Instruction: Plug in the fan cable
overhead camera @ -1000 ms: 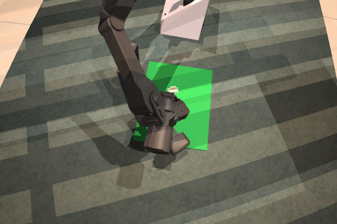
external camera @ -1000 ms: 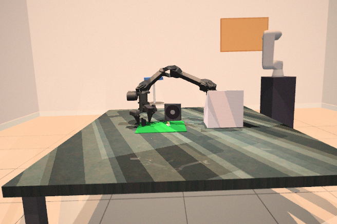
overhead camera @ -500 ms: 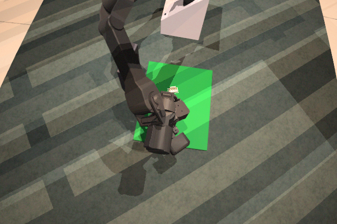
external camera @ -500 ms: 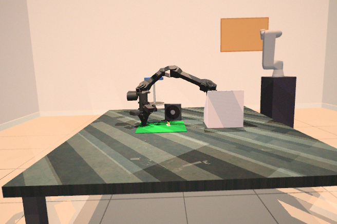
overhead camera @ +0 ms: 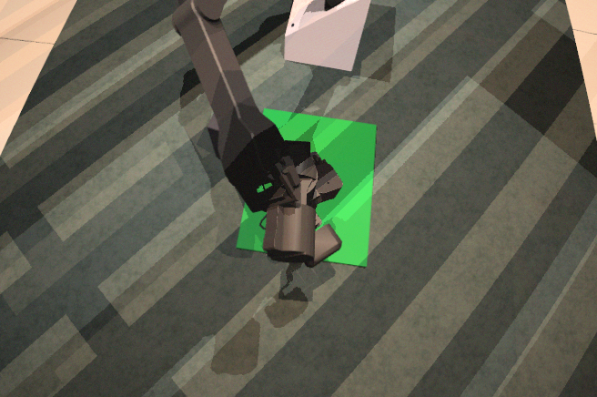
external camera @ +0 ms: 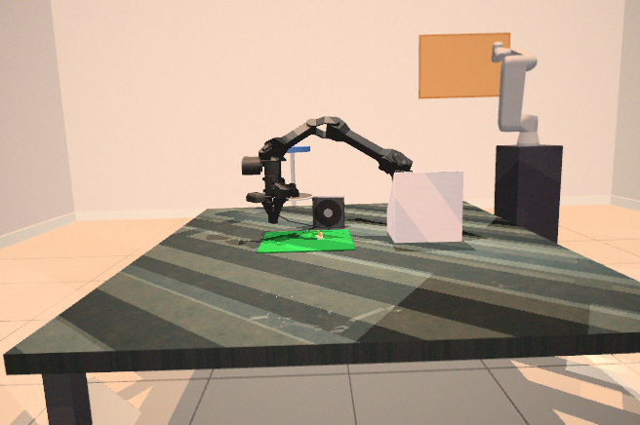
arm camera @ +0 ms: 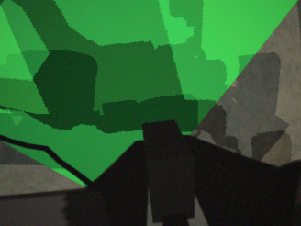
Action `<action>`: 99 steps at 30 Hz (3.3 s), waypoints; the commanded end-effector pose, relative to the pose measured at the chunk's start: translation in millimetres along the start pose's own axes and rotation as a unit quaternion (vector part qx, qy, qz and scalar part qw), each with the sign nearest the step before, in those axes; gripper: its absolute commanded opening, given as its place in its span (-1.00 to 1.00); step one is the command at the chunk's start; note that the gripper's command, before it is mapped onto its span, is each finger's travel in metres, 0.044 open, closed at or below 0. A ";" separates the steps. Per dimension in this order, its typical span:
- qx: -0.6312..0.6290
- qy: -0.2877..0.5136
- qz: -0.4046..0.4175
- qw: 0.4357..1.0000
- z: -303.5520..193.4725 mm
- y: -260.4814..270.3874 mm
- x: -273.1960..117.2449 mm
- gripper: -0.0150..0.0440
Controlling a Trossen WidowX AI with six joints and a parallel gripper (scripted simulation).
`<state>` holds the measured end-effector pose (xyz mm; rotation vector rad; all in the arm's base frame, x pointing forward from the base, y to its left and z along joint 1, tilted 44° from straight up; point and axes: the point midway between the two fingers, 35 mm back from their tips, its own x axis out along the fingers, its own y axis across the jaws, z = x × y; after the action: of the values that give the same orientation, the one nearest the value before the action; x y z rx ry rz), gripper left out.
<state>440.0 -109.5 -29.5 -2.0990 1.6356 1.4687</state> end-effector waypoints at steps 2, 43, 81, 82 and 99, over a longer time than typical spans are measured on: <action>0.046 -0.005 0.007 0.999 24.6 20.4 2.6 -0.49; 0.215 -0.005 0.010 0.977 120.0 103.3 2.7 -0.49; 0.211 -0.005 0.010 0.977 118.7 103.5 27.7 -0.49; 0.211 -0.005 0.010 0.977 118.7 103.5 27.9 -0.49; 0.211 -0.004 0.010 0.977 118.9 104.1 31.7 -0.49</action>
<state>283.7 -103.8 -68.4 -1.8327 1.7775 1.0142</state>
